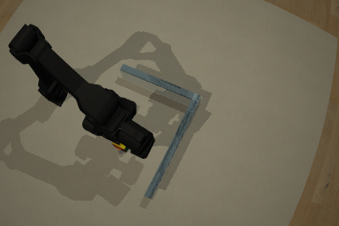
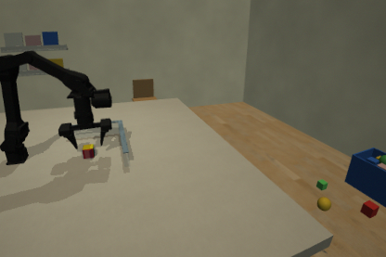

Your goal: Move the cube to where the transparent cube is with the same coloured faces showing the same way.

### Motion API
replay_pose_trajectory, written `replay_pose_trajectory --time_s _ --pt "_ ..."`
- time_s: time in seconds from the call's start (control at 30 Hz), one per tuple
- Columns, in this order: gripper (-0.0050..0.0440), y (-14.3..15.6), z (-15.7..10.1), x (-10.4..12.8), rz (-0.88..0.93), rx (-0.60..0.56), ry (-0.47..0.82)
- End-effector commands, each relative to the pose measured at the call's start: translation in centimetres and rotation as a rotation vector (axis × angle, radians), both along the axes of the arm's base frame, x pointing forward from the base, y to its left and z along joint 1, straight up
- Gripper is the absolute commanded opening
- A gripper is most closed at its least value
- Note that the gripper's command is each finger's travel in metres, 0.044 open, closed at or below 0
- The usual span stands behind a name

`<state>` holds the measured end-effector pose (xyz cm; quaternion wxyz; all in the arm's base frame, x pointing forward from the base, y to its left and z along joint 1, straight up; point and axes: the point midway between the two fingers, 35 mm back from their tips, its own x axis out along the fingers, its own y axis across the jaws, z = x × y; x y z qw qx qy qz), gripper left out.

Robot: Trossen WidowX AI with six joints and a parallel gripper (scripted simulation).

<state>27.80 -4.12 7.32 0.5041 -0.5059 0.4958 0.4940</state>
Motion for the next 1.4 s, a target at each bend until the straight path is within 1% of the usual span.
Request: replay_pose_trajectory --time_s 0.0,0.2,0.27,0.33,0.5,0.57,0.83,0.9,1.23,1.37 --pt "0.0440 0.04 -0.61 -0.10 0.004 0.000 -0.001" --pt "0.0440 0.04 -1.19 -0.15 0.003 0.000 -0.001" --pt "0.0392 0.04 -1.19 -0.15 0.003 0.000 -0.001" --pt "0.0392 0.04 -1.19 -0.15 0.003 0.000 -0.001" --pt "0.0272 0.04 -1.19 -0.15 0.003 0.000 -0.001" --pt "0.0272 0.04 -1.19 -0.15 0.003 0.000 -0.001" --pt "0.0219 0.04 -1.19 -0.15 0.003 0.000 -0.001" --pt "0.0219 0.04 -1.19 -0.15 0.003 0.000 -0.001" --pt "0.0152 0.04 -1.19 -0.15 0.003 0.000 -0.001" --pt "0.0056 0.04 -0.24 -0.13 0.003 0.000 -0.001"
